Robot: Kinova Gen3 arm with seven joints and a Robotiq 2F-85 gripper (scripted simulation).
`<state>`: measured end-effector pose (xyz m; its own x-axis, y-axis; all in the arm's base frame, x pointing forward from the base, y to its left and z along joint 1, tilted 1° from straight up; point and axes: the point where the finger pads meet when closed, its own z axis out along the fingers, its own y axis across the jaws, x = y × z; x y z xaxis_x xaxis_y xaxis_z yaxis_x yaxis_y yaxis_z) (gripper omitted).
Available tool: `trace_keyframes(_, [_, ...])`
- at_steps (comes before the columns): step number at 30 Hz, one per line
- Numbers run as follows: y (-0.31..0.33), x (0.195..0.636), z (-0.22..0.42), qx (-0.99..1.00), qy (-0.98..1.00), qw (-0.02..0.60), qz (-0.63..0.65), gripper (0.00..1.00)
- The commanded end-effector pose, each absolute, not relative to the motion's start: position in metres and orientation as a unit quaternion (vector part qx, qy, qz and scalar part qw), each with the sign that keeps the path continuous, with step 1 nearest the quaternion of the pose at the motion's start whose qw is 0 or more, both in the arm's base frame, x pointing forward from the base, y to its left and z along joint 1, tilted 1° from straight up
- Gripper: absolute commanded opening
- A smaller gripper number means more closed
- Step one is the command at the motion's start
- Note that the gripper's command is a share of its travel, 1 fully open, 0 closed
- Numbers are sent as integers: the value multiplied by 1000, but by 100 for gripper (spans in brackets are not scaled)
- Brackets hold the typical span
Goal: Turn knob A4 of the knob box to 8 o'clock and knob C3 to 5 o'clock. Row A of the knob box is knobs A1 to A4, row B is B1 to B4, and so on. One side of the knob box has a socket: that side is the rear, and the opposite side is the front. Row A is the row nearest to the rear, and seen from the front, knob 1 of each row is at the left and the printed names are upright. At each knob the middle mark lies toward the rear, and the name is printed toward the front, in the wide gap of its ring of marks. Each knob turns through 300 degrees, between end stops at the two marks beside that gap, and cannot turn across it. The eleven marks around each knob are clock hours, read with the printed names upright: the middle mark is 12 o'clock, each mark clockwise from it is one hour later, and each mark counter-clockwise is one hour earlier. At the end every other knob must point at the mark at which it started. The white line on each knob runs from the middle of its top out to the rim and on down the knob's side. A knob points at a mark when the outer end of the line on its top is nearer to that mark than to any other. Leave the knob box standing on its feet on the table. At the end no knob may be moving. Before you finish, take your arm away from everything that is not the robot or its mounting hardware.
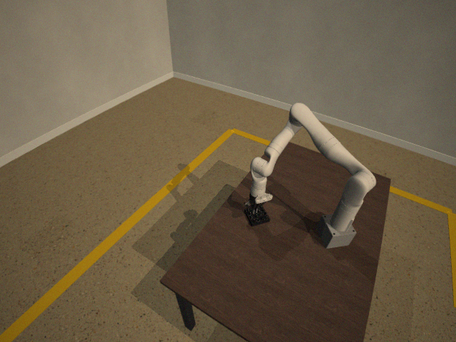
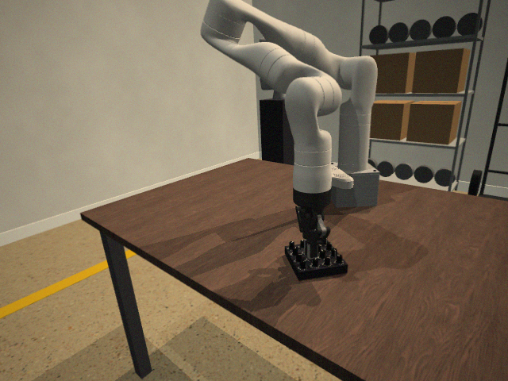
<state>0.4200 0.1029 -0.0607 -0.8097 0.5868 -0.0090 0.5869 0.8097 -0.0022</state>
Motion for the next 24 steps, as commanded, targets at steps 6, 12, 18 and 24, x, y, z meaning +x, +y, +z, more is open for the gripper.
trace_keyframes(6, [103,420,-60,308,951,5,-2,8])
trace_keyframes(12, [103,420,-60,309,951,5,-2,8])
trace_keyframes(18, [103,420,-60,310,951,5,-2,8])
trace_keyframes(24, [103,420,-60,314,949,5,-2,8])
